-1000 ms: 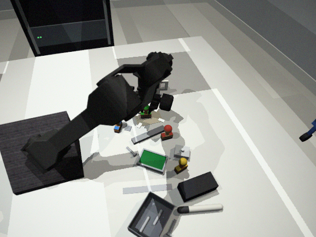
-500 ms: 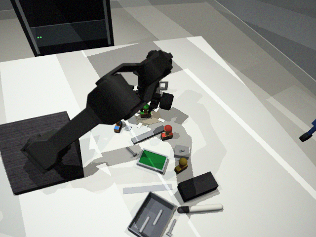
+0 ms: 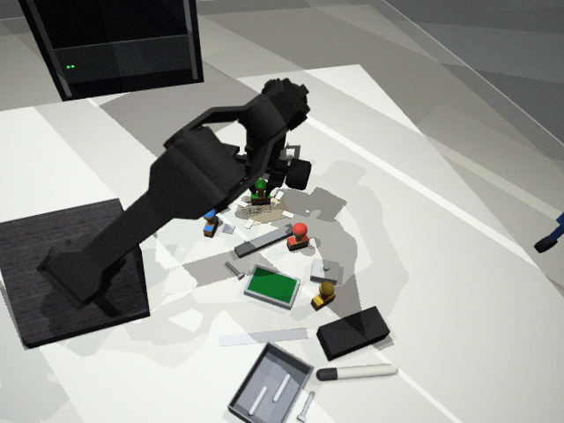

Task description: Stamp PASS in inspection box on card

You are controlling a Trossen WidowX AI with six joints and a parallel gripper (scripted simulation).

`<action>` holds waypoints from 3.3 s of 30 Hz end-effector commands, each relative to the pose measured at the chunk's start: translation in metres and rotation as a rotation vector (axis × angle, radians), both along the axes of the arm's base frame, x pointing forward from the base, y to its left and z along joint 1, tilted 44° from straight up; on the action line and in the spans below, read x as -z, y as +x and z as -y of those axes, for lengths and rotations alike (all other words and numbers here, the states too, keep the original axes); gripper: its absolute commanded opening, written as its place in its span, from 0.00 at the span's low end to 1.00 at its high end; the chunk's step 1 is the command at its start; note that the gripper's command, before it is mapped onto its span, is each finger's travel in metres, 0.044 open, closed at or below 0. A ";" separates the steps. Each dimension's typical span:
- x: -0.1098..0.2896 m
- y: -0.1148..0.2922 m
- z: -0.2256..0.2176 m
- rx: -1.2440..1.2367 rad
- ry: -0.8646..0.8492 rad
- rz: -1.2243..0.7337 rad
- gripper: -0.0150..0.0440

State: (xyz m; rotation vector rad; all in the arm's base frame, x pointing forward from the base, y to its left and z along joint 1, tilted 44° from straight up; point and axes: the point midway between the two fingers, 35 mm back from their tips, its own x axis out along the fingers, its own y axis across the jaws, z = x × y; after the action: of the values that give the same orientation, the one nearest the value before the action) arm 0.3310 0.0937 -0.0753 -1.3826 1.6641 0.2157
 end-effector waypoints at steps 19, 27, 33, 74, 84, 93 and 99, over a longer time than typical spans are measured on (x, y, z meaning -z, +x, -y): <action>-0.026 -0.002 -0.025 0.006 0.008 0.001 0.25; -0.035 -0.004 -0.032 0.006 0.008 0.001 0.25; -0.053 -0.007 -0.020 0.005 0.009 0.000 0.25; -0.164 -0.091 0.101 0.006 0.004 -0.005 0.25; -0.174 -0.122 0.126 0.009 -0.003 -0.006 0.25; -0.169 -0.123 0.132 0.008 -0.001 -0.006 0.25; -0.161 -0.122 0.139 0.008 0.000 -0.006 0.25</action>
State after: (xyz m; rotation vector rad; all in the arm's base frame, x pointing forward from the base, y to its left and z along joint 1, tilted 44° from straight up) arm 0.2098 -0.0406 0.0891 -1.3707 1.6705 0.2187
